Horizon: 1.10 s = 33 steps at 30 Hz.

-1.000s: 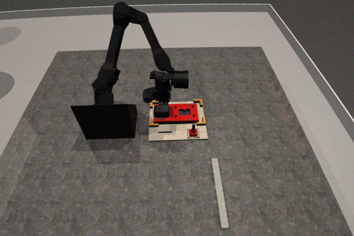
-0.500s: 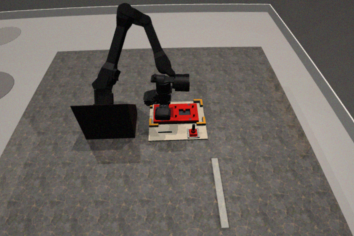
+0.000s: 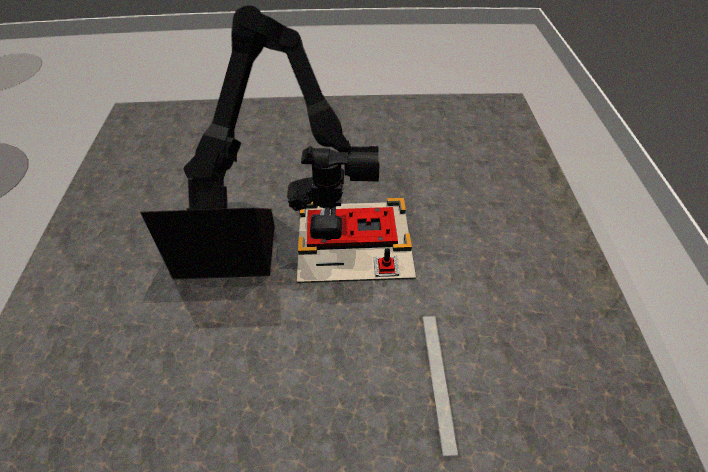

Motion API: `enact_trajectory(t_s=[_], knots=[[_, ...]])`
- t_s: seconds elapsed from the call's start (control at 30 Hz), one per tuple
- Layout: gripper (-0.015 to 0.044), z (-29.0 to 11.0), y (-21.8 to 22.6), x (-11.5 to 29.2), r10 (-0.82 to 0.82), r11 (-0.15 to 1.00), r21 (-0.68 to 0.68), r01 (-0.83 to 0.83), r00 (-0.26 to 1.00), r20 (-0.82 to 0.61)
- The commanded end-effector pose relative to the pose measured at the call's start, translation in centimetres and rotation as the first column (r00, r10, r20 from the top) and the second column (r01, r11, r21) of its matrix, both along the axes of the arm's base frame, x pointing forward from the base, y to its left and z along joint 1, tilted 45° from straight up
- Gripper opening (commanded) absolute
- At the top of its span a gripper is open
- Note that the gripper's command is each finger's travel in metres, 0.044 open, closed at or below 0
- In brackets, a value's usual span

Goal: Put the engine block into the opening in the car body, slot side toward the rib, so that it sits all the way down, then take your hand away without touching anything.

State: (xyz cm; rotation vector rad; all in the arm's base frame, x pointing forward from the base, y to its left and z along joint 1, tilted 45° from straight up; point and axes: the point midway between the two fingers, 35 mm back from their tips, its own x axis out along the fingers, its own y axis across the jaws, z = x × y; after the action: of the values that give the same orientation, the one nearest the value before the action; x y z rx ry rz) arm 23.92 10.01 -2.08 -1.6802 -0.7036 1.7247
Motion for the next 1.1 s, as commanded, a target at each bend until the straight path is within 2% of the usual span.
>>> enact_trajectory(t_s=[0.0,0.17,0.6,1.07], knots=[[0.0440,-0.4,-0.2,-0.1,0.002,1.000,-0.022,-0.002,1.000,-0.007],[0.0440,-0.4,-0.2,-0.1,0.002,1.000,-0.022,-0.002,1.000,-0.007],[0.0440,3.2,-3.2,-0.1,-0.033,0.998,-0.053,0.033,0.999,-0.009],[0.0440,3.0,-2.9,-0.2,-0.038,0.998,-0.047,0.037,0.999,-0.013]])
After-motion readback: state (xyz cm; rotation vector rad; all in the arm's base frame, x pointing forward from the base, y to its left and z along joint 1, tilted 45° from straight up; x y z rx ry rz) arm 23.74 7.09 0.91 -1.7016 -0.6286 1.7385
